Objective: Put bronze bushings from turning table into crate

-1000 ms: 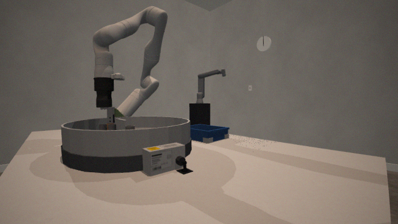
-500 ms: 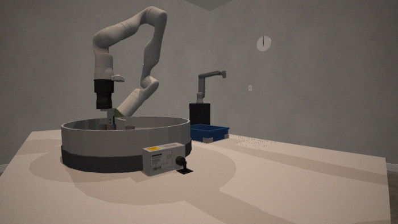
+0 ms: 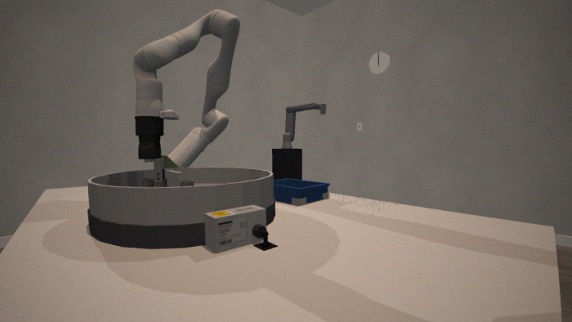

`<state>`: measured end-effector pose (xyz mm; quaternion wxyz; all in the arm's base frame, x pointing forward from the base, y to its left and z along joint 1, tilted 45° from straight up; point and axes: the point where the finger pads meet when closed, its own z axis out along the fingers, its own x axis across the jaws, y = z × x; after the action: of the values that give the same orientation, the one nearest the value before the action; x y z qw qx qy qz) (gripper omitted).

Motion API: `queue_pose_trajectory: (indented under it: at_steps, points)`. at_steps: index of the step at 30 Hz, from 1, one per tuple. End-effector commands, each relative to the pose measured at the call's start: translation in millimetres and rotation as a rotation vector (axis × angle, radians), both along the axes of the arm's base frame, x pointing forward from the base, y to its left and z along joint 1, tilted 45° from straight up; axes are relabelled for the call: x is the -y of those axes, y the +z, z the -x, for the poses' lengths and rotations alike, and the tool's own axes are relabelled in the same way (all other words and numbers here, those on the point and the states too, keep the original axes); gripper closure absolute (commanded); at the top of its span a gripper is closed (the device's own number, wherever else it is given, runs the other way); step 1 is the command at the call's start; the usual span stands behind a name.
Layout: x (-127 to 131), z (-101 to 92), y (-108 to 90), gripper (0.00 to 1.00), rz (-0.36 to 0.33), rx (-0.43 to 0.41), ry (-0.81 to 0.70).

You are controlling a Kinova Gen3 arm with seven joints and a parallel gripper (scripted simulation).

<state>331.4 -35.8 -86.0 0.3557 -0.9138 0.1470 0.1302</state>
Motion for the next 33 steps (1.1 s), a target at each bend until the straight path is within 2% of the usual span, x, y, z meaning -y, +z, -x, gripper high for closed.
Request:
queue_pose_trajectory:
  at_steps: [1,33]
  points:
    - [0.1,0.3,-0.3,0.60,0.000,-0.001,0.000]
    - [-9.2,2.1,-10.0,0.60,0.000,-0.001,0.000]
